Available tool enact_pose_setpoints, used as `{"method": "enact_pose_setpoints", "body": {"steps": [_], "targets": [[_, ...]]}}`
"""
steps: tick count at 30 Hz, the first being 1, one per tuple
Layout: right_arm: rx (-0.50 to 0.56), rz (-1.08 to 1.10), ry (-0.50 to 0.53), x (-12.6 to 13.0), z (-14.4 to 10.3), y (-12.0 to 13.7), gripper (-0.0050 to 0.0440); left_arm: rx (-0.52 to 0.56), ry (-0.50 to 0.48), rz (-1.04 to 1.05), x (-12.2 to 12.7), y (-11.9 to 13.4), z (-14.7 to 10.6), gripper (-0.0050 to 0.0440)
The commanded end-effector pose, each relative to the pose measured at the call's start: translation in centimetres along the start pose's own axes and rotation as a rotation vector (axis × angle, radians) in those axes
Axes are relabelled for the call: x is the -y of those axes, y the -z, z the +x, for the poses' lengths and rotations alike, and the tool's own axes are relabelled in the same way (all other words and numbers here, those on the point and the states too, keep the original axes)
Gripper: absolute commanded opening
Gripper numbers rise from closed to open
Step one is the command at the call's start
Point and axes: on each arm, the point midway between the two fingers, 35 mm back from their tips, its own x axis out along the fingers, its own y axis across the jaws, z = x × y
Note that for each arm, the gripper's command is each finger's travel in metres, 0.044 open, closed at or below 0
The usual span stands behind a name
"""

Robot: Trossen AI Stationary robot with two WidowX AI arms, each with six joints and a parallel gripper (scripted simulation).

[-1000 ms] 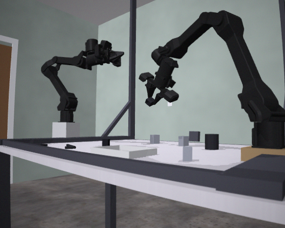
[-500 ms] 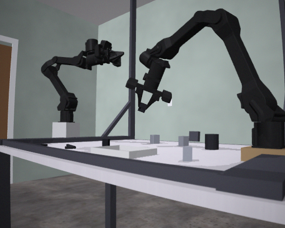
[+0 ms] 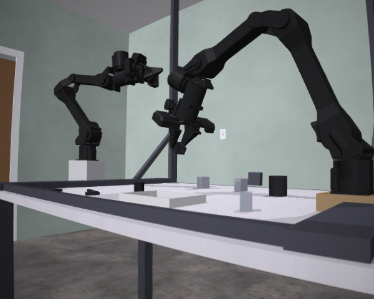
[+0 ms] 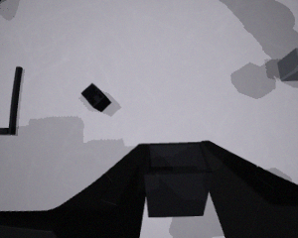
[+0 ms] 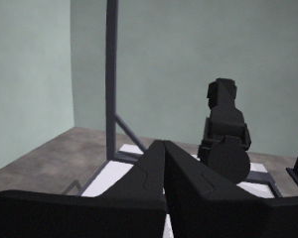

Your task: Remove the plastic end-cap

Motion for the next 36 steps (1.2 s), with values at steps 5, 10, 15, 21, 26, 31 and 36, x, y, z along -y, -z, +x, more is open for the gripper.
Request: {"method": "enact_pose_setpoints", "body": {"steps": [5, 10, 15, 21, 26, 31, 36], "targets": [[0.013, 0.000, 0.004, 0.1, -0.1, -0.5, 0.0000, -0.052, -0.027, -0.399, -3.5, 2.3, -0.4, 0.0000], [0.013, 0.000, 0.004, 0.1, -0.1, -0.5, 0.0000, -0.074, -0.039, -0.541, -4.6, 3.3, -0.4, 0.0000], [0.013, 0.000, 0.004, 0.1, -0.1, -0.5, 0.0000, -0.109, -0.067, -0.778, -6.3, 4.9, -0.4, 0.0000], [0.013, 0.000, 0.004, 0.1, -0.1, -0.5, 0.0000, -0.146, -0.106, -1.066, -8.3, 7.0, -0.5, 0.0000], [0.013, 0.000, 0.004, 0.1, -0.1, -0.5, 0.0000, -0.163, -0.129, -1.209, -9.1, 8.1, -0.6, 0.0000], [0.013, 0.000, 0.004, 0.1, -0.1, -0.5, 0.0000, -0.188, -0.173, -1.447, -10.5, 9.9, -0.7, 0.0000], [0.013, 0.000, 0.004, 0.1, -0.1, -0.5, 0.0000, -0.209, -0.223, -1.688, -11.8, 11.7, -1.0, 0.0000]]}}
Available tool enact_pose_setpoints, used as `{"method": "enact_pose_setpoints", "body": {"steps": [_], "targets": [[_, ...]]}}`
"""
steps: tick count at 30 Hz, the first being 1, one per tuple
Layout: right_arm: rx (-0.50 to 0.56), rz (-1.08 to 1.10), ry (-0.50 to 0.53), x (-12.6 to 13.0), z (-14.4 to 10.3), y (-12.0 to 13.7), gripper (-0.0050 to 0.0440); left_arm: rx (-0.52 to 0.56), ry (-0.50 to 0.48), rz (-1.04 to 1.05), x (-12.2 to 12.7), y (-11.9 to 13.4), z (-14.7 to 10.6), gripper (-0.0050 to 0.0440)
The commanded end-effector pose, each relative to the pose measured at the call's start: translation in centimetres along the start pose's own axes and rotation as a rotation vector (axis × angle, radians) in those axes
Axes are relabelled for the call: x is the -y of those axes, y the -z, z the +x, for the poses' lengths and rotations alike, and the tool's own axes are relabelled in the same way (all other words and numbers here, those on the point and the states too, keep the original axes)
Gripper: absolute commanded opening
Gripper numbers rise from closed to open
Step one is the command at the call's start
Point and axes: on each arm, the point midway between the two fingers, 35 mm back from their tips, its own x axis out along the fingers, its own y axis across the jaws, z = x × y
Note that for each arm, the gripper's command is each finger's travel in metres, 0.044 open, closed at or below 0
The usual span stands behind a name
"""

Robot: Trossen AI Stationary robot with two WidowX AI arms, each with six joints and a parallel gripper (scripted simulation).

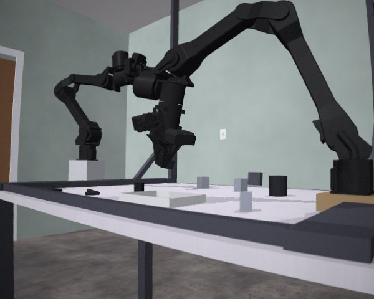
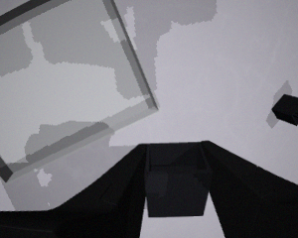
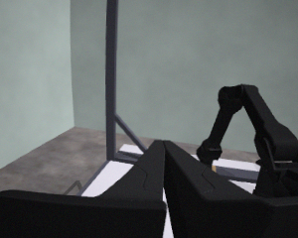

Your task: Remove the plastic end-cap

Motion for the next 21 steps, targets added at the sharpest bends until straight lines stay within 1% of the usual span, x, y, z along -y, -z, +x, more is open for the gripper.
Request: {"method": "enact_pose_setpoints", "body": {"steps": [1, 4, 6, 21], "targets": [[0.013, 0.000, 0.004, 0.1, -0.1, -0.5, 0.0000, -0.008, -0.015, -0.213, -1.5, -1.1, -0.5, 0.0000], [0.013, 0.000, 0.004, 0.1, -0.1, -0.5, 0.0000, -0.014, -0.038, -0.359, -2.6, -1.7, -0.4, 0.0000], [0.013, 0.000, 0.004, 0.1, -0.1, -0.5, 0.0000, -0.014, -0.038, -0.359, -2.6, -1.7, -0.4, 0.0000], [0.013, 0.000, 0.004, 0.1, -0.1, -0.5, 0.0000, -0.014, -0.157, -1.089, -8.4, -4.2, -0.2, 0.0000]]}}
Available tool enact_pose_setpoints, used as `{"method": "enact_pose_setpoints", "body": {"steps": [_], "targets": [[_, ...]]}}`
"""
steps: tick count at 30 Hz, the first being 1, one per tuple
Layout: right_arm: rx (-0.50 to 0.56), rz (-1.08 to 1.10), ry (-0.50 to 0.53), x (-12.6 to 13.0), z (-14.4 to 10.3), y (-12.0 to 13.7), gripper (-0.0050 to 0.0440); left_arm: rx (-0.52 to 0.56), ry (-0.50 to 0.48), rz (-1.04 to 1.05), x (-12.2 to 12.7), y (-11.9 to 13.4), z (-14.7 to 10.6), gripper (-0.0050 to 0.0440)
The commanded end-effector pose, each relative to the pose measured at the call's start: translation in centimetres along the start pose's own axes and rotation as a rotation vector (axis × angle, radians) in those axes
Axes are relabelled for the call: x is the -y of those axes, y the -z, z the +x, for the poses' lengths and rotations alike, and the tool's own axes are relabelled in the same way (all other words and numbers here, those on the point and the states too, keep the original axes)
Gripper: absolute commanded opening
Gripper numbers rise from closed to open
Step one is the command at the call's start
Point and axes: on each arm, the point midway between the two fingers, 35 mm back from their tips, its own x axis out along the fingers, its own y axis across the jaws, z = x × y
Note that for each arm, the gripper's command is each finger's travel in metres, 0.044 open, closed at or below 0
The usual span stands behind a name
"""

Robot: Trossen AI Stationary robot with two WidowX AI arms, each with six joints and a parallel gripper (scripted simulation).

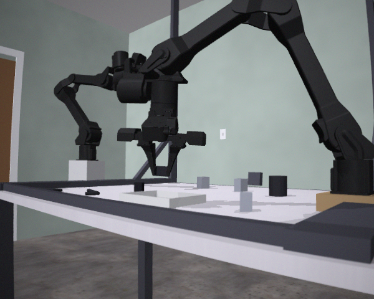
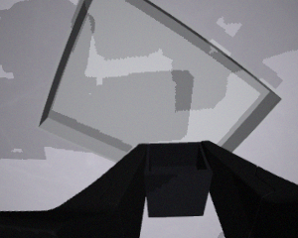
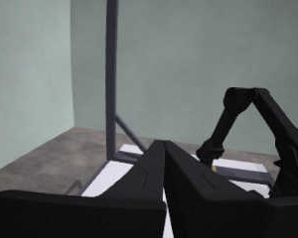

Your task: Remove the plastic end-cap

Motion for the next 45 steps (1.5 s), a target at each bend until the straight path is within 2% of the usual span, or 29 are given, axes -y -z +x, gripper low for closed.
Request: {"method": "enact_pose_setpoints", "body": {"steps": [1, 6, 11, 45], "targets": [[0.013, 0.000, 0.004, 0.1, -0.1, -0.5, 0.0000, -0.004, -0.012, -0.166, -0.4, -1.2, -0.5, 0.0000], [0.013, 0.000, 0.004, 0.1, -0.1, -0.5, 0.0000, -0.005, -0.016, -0.232, -0.4, -1.4, -0.5, 0.0000], [0.013, 0.000, 0.004, 0.1, -0.1, -0.5, 0.0000, -0.003, -0.013, -0.188, -0.3, -1.3, -0.5, 0.0000], [0.013, 0.000, 0.004, 0.1, -0.1, -0.5, 0.0000, -0.006, -0.021, -0.193, -0.7, -2.0, 4.2, 0.0000]]}}
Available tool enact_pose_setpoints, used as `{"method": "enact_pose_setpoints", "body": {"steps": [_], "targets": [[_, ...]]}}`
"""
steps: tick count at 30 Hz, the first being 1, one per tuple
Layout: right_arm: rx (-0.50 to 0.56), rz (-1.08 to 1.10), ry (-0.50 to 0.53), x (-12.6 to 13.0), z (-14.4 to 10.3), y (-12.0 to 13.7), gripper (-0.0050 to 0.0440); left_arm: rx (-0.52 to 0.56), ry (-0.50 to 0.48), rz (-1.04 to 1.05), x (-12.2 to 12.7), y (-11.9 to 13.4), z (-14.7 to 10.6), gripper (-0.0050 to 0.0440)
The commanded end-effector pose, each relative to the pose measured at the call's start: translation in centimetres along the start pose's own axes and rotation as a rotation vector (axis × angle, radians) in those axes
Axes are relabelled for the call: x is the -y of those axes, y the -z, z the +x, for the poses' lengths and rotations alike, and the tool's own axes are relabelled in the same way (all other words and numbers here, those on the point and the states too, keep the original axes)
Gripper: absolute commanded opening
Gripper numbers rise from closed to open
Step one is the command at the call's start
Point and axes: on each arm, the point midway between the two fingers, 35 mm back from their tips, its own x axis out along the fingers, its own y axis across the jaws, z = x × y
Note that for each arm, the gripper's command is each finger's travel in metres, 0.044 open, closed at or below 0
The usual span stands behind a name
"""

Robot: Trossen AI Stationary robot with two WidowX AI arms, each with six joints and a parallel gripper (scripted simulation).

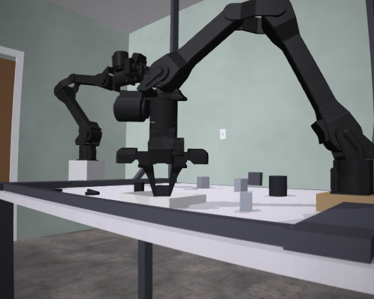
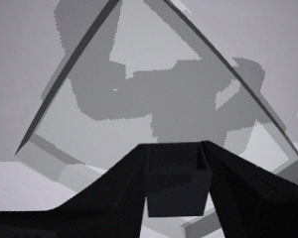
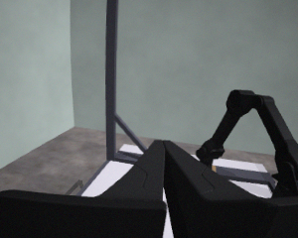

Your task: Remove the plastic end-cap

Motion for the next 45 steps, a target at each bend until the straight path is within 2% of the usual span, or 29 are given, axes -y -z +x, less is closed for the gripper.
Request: {"method": "enact_pose_setpoints", "body": {"steps": [1, 16, 17, 45], "targets": [[0.013, 0.000, 0.004, 0.07, -0.11, -0.54, 0.0000, -0.007, 0.003, 0.002, 0.05, 0.01, 0.44, 0.0000], [0.013, 0.000, 0.004, 0.07, -0.11, -0.54, 0.0000, -0.010, 0.012, 0.002, 0.23, 0.03, 0.71, 0.0000], [0.013, 0.000, 0.004, 0.07, -0.11, -0.54, 0.0000, -0.007, 0.002, 0.001, 0.09, -0.04, 0.83, 0.0197], [0.013, 0.000, 0.004, 0.07, -0.11, -0.54, 0.0000, -0.008, 0.003, 0.002, 0.11, -0.03, 0.32, 0.0197]]}}
